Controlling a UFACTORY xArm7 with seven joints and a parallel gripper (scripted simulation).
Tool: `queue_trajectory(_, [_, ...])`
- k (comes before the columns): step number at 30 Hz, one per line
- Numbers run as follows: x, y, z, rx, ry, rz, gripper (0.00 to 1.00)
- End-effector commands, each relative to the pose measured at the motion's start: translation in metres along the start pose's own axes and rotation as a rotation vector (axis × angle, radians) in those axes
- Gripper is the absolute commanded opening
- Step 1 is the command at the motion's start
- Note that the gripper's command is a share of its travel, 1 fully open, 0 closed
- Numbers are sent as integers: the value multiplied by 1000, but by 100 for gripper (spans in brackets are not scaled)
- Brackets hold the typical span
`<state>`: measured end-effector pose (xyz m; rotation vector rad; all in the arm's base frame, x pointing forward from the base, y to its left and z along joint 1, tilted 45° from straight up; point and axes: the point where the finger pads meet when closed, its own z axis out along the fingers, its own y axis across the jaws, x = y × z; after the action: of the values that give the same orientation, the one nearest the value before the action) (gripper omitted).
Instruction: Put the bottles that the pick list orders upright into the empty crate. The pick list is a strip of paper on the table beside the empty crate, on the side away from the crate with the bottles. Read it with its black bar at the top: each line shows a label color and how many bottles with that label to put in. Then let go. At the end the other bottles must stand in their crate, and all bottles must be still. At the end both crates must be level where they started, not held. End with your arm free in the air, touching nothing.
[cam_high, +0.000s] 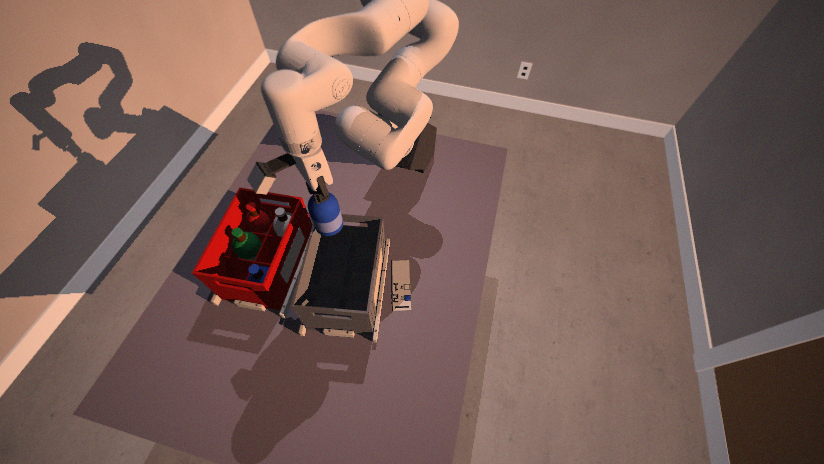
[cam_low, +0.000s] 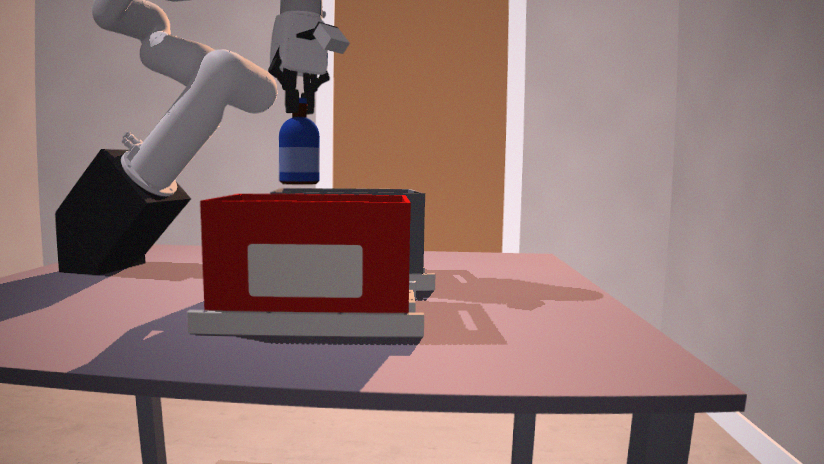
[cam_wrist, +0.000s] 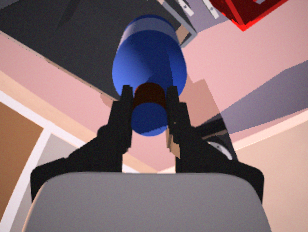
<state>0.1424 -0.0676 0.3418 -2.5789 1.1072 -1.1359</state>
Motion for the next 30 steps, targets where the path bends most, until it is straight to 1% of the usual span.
queue_trajectory(1, [-2, -2, -2, 1, 4, 0, 0])
queue_trajectory(30, [1, 0, -2, 1, 4, 0, 0])
